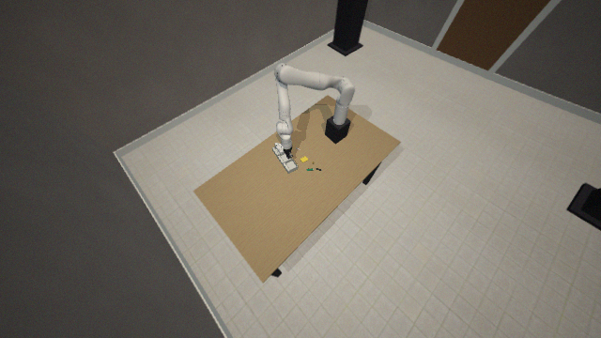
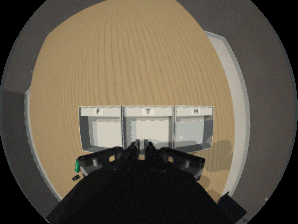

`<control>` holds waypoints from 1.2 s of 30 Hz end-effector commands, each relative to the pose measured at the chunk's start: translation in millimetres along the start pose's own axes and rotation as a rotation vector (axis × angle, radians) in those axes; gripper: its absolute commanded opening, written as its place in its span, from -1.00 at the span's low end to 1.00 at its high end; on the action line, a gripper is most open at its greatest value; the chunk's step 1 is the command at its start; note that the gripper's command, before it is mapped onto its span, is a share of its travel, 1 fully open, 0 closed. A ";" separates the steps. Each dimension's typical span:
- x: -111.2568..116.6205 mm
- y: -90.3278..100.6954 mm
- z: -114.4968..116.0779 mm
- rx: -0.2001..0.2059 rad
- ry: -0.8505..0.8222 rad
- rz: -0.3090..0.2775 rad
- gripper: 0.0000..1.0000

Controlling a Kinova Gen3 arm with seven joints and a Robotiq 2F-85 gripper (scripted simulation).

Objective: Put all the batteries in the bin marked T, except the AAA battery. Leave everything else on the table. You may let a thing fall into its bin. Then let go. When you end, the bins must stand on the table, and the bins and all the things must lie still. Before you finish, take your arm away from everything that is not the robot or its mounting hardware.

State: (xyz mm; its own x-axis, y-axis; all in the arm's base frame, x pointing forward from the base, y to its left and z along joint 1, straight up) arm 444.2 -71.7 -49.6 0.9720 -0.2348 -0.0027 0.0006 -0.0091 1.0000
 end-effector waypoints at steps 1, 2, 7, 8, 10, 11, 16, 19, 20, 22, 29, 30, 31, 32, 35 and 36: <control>1.3 -0.2 0.0 -0.002 0.004 0.003 -0.82; 1.3 -0.2 0.0 -0.002 0.004 0.003 -0.82; 1.3 -0.2 0.0 -0.002 0.004 0.003 -0.82; 1.3 -0.2 0.0 -0.002 0.004 0.003 -0.82; 1.3 -0.2 0.0 -0.002 0.004 0.003 -0.82; 1.3 -0.2 0.0 -0.002 0.004 0.003 -0.82; 1.3 -0.2 0.0 -0.002 0.004 0.003 -0.82; 1.3 -0.2 0.0 -0.002 0.004 0.003 -0.82; 1.3 -0.2 0.0 -0.002 0.004 0.003 -0.82; 1.3 -0.2 0.0 -0.002 0.004 0.003 -0.82; 1.8 1.4 0.5 -0.007 0.012 0.003 -0.82; 1.3 3.8 0.2 -0.006 0.012 0.002 -0.82; 0.5 5.2 -0.1 -0.004 0.008 0.000 -0.82; -0.2 6.5 0.4 -0.003 0.006 -0.002 -0.82; -0.8 7.7 0.4 -0.003 0.006 -0.003 -0.82; -0.8 9.0 0.4 -0.003 0.003 -0.003 -0.82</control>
State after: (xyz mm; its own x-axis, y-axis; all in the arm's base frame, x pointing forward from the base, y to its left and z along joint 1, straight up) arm 445.1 -72.4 -44.7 0.9736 -0.2283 -0.0012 0.0003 -0.0042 1.0000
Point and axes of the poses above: the point where the finger pads meet when closed, its own y axis back along the fingers, its own z axis across the jaws, x = y × z, the point moved 9 cm from there along y, back along the fingers, and after that the axes turned 5 degrees about -y, right-handed, at the moved point
